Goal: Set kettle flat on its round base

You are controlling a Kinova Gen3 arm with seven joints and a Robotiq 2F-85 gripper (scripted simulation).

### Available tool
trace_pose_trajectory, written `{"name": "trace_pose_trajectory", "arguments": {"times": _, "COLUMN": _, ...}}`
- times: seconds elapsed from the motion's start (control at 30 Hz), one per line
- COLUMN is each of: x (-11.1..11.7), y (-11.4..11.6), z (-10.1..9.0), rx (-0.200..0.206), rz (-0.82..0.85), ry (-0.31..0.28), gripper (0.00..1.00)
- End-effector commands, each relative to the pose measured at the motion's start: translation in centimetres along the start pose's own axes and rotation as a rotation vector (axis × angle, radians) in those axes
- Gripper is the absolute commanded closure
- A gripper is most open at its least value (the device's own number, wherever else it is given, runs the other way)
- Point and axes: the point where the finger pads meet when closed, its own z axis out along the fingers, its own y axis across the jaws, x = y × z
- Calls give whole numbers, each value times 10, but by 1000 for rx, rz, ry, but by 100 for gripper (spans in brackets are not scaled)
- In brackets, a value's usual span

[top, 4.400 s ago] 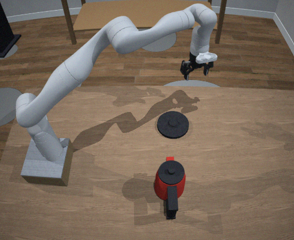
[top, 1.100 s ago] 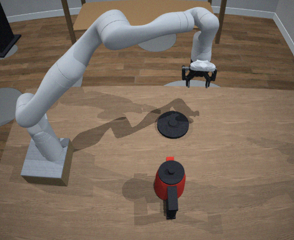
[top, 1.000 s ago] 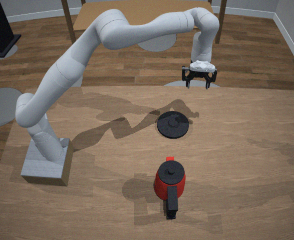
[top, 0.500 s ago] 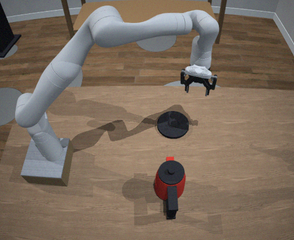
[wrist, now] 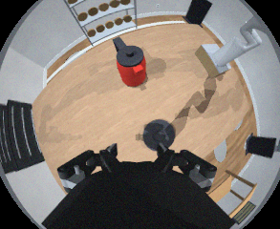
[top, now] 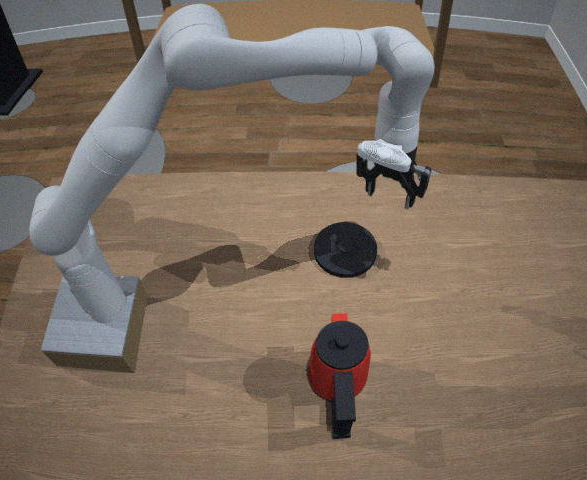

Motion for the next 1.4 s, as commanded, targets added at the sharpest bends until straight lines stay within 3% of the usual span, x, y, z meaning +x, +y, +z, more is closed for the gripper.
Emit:
{"name": "trace_pose_trajectory", "arguments": {"times": 0.0, "x": 13, "y": -4, "z": -8, "rx": 9, "rz": 43, "ry": -3, "gripper": 20}}
{"name": "trace_pose_trajectory", "arguments": {"times": 1.37, "x": 142, "y": 0, "z": -23, "rx": 17, "rz": 661, "ry": 3, "gripper": 20}}
